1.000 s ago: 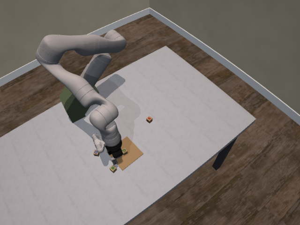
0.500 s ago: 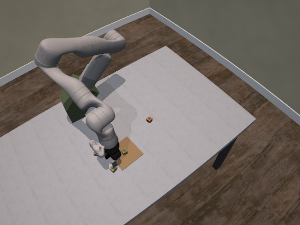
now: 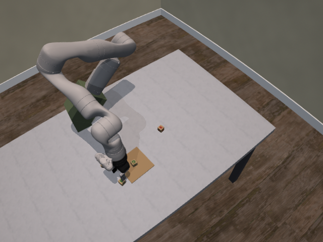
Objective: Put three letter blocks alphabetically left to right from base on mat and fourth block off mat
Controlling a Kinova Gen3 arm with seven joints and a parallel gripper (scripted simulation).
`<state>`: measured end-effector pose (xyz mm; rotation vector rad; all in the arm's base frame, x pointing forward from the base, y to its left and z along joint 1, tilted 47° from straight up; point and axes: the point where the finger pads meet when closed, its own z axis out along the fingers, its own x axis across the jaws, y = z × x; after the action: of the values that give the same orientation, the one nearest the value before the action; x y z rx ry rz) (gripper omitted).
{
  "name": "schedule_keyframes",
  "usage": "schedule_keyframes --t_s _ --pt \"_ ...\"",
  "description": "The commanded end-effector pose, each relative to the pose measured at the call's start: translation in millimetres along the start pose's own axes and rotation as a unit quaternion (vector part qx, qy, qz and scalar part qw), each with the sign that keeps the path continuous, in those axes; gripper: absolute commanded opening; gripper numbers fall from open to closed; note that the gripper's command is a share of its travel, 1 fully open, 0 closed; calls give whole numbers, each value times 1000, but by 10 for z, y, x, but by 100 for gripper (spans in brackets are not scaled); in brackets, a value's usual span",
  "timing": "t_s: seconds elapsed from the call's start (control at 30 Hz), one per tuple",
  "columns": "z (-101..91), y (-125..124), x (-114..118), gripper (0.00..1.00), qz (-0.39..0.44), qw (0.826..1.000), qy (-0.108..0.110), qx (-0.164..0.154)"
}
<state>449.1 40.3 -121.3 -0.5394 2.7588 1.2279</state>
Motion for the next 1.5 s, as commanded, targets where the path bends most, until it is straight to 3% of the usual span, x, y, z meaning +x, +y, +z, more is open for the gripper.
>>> schedule_keyframes --t_s 0.0,0.8,1.47 --pt "-8 -7 -4 100 -1 1000 -1 0" --pt "16 -8 -4 100 -1 1000 -1 0" --pt "230 -16 -7 100 -1 1000 -1 0"
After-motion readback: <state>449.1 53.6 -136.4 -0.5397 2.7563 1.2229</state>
